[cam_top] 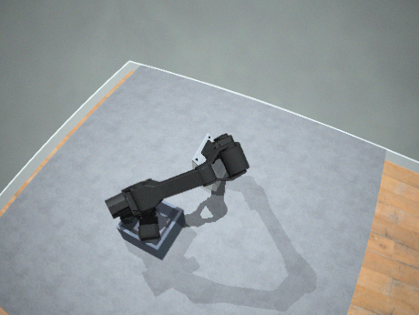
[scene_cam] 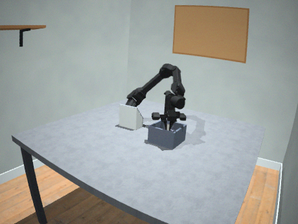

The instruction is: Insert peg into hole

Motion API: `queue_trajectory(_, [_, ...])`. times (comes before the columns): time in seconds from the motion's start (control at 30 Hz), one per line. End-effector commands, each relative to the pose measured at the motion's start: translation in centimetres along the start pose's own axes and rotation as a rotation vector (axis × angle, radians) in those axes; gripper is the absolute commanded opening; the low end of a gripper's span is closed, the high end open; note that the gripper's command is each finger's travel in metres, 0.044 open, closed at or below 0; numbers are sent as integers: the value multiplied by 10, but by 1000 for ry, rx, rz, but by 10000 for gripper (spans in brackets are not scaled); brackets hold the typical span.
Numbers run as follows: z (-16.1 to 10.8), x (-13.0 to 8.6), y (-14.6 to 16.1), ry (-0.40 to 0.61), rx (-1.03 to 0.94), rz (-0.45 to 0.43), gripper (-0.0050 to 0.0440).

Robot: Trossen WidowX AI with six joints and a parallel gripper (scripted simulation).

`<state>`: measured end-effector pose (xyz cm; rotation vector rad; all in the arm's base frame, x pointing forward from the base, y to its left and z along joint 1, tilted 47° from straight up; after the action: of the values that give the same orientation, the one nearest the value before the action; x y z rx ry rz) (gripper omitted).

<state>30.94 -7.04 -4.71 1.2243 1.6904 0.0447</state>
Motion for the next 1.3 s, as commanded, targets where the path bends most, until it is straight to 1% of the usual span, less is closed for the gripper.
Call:
queue_trajectory(0.0, [0, 0, 0, 0, 0, 0, 0])
queue_trajectory(0.17, [0, 0, 0, 0, 0, 0, 0])
queue_trajectory(0.37, [0, 0, 0, 0, 0, 0, 144])
queue_trajectory(0.4, [0, 0, 0, 0, 0, 0, 150])
queue_trajectory(0.9, [0, -2, 0, -1, 0, 0, 150])
queue_trajectory(1.0, [1, -9, 0, -1, 0, 0, 150])
queue_trajectory(1.07, [1, -9, 0, -1, 0, 0, 150])
queue_trajectory(1.27, [3, -31, 1, -2, 1, 0, 150])
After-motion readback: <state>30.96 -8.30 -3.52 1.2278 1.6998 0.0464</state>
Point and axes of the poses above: the point midway between the two fingers, 35 mm back from their tips, its own x axis out along the fingers, its own y axis across the jaws, z = x × y, the point moved 3 cm from there along -x, back along the fingers, and after that the axes turned 14 degrees about -x, right-handed, at the moved point
